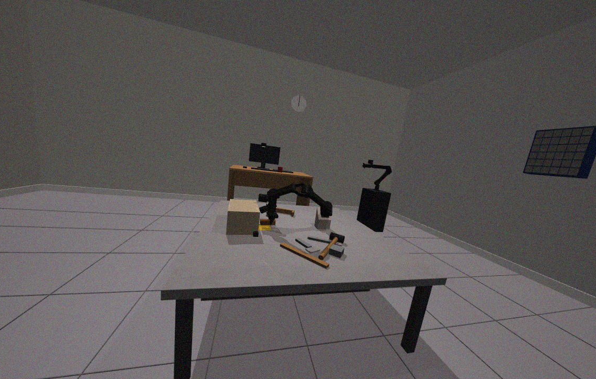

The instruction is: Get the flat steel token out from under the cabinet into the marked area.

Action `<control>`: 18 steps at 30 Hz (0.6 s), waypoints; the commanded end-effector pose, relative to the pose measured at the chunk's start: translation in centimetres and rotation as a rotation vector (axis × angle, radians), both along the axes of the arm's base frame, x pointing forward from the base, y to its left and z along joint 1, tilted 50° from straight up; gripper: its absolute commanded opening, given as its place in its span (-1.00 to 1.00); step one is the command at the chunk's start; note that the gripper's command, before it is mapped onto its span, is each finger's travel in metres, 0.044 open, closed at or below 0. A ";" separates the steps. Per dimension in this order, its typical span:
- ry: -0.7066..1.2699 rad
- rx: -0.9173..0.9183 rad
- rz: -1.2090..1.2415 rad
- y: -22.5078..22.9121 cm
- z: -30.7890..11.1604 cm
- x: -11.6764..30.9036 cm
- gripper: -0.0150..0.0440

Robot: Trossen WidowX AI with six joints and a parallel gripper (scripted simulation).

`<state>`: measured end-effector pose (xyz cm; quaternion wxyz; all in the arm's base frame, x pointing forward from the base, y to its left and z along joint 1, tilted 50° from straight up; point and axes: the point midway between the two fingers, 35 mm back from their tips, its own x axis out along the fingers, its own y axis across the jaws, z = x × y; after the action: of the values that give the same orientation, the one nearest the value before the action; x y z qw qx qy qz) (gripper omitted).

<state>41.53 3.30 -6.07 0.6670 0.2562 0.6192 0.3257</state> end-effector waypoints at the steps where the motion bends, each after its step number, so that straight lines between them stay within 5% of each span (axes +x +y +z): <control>1: -0.006 0.010 0.004 0.3 0.2 -0.2 -0.49; 18: -0.005 0.009 0.004 0.1 -0.1 -1.7 -0.49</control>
<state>40.41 3.33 -6.16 0.6679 0.2570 0.6169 0.3277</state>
